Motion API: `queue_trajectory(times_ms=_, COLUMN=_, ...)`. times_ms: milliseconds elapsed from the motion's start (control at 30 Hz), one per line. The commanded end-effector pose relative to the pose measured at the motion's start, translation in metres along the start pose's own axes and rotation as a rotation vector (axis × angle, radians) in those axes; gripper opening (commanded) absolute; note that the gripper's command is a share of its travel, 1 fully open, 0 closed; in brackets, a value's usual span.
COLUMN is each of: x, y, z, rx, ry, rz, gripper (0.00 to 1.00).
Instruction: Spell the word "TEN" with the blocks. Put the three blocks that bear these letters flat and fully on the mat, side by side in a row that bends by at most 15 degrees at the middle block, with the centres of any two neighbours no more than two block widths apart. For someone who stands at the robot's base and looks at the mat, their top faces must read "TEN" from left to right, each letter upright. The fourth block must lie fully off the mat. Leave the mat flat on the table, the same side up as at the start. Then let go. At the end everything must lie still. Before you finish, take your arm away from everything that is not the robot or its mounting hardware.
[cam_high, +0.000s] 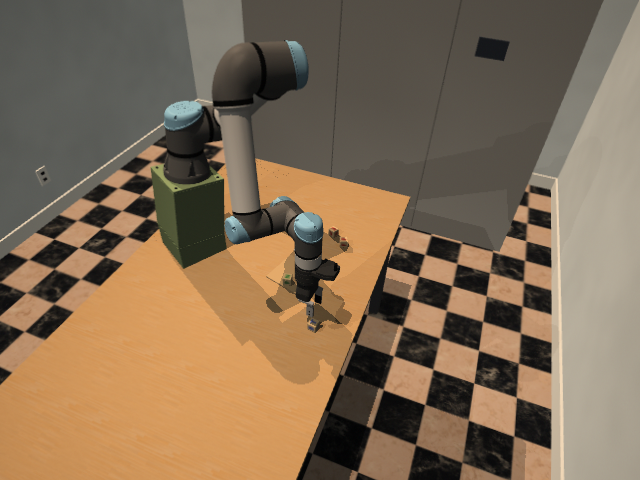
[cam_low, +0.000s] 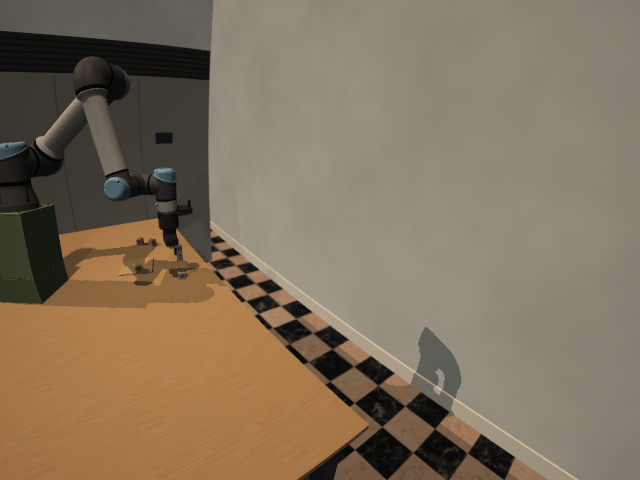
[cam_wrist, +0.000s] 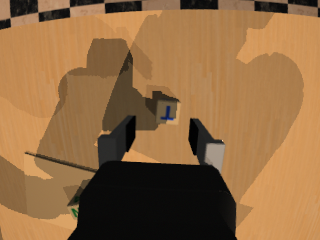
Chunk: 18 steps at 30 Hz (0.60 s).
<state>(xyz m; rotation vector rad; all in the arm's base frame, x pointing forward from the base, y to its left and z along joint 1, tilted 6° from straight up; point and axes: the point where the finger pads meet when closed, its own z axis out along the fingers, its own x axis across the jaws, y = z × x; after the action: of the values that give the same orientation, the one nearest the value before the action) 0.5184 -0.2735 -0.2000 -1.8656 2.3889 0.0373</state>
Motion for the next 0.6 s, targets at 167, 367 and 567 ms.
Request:
queue_trajectory(times_ms=167, x=0.0042, y=-0.0022, z=-0.0009, rx=0.002, ry=0.001, rz=0.057, gripper=1.00)
queue_trajectory(times_ms=367, x=0.0045, y=-0.0023, z=-0.0009, rx=0.002, ry=0.001, rz=0.062, gripper=1.00)
queue_trajectory(times_ms=567, x=0.0045, y=-0.0024, z=-0.0009, rx=0.002, ry=0.001, rz=0.062, gripper=1.00)
